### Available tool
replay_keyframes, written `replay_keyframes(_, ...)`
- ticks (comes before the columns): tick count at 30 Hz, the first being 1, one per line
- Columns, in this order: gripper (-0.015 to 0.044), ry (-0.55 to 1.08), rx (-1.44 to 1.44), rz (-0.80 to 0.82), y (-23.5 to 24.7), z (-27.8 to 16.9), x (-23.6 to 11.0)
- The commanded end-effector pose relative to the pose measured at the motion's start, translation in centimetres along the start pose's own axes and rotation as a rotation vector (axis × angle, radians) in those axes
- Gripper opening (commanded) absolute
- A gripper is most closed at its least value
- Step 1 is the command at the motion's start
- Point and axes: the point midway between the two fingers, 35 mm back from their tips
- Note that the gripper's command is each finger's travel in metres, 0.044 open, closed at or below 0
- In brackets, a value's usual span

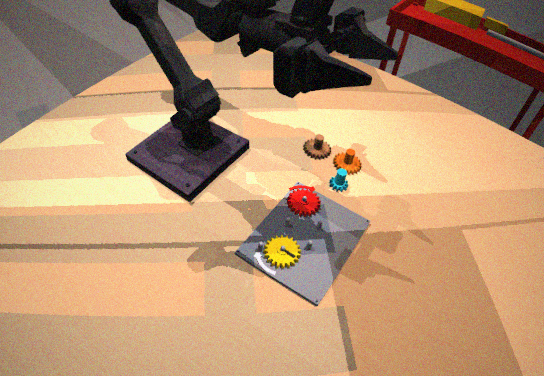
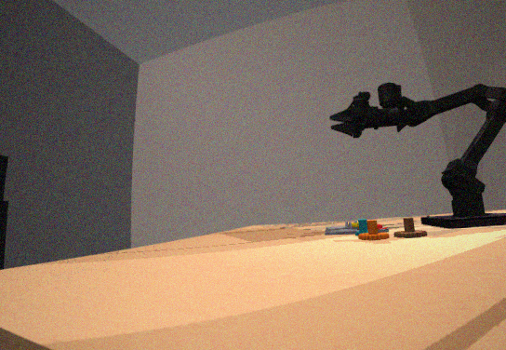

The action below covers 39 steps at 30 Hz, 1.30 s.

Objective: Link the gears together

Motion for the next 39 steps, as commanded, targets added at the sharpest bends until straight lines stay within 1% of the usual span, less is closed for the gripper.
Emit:
replay_keyframes(1,0.0426,0.011,0.004,0.006,0.2,-0.2,0.1)
replay_keyframes(2,0.044,0.043,0.015,0.025,0.7,-0.8,0.4)
replay_keyframes(6,0.044,0.295,0.083,0.155,5.2,-5.4,1.6)
replay_keyframes(8,0.044,0.43,0.105,0.214,7.6,-7.8,1.5)
replay_keyframes(11,0.044,0.628,0.101,0.295,11.1,-11.2,0.5)
replay_keyframes(15,0.044,0.891,0.065,0.38,15.1,-15.3,-2.1)
replay_keyframes(18,0.044,1.111,0.026,0.408,17.3,-18.0,-5.0)
replay_keyframes(22,0.044,1.423,-0.072,0.394,19.1,-20.8,-9.9)
replay_keyframes(24,0.044,1.554,-0.135,0.367,19.5,-21.5,-12.2)
replay_keyframes(27,0.044,1.597,-0.16,0.355,19.9,-21.7,-12.6)
replay_keyframes(35,0.044,1.597,-0.16,0.355,20.0,-21.6,-12.5)
replay_keyframes(39,0.044,1.597,-0.16,0.355,20.2,-23.0,-12.6)
Point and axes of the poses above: the point midway between the two fingers, 35 mm back from their tips, its own x axis out along the fingers, its own y axis across the jaws, z = x × y, and after that the axes turned 7 degrees about -x, right-handed
